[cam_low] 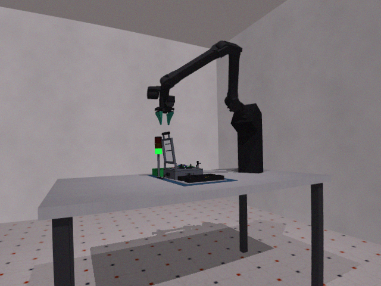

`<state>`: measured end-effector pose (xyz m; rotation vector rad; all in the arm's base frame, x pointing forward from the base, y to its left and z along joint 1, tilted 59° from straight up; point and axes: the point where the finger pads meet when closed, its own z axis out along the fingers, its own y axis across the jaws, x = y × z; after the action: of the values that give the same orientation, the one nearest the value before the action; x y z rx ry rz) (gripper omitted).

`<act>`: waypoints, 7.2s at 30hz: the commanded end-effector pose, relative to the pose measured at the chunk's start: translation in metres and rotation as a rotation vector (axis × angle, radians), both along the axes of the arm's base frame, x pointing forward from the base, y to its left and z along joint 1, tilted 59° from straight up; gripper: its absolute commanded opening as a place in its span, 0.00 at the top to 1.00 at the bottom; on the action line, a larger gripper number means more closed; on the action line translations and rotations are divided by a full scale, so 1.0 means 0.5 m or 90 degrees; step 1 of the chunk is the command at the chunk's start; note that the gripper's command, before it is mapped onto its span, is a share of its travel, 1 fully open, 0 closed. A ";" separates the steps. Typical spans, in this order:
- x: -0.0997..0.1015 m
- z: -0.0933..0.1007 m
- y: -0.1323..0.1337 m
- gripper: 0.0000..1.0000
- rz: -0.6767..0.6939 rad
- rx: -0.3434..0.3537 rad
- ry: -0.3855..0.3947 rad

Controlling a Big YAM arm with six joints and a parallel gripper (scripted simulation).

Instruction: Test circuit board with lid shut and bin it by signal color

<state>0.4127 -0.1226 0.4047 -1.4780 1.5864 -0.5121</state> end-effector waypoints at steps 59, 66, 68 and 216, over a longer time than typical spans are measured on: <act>-0.019 0.069 -0.016 0.08 -0.009 -0.028 -0.038; -0.019 0.069 -0.016 0.08 -0.009 -0.028 -0.038; -0.019 0.069 -0.016 0.08 -0.009 -0.028 -0.038; 0.266 -0.436 0.188 0.08 0.001 -0.005 -0.031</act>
<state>0.5395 -0.0363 0.1638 -1.4795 1.5936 -0.5213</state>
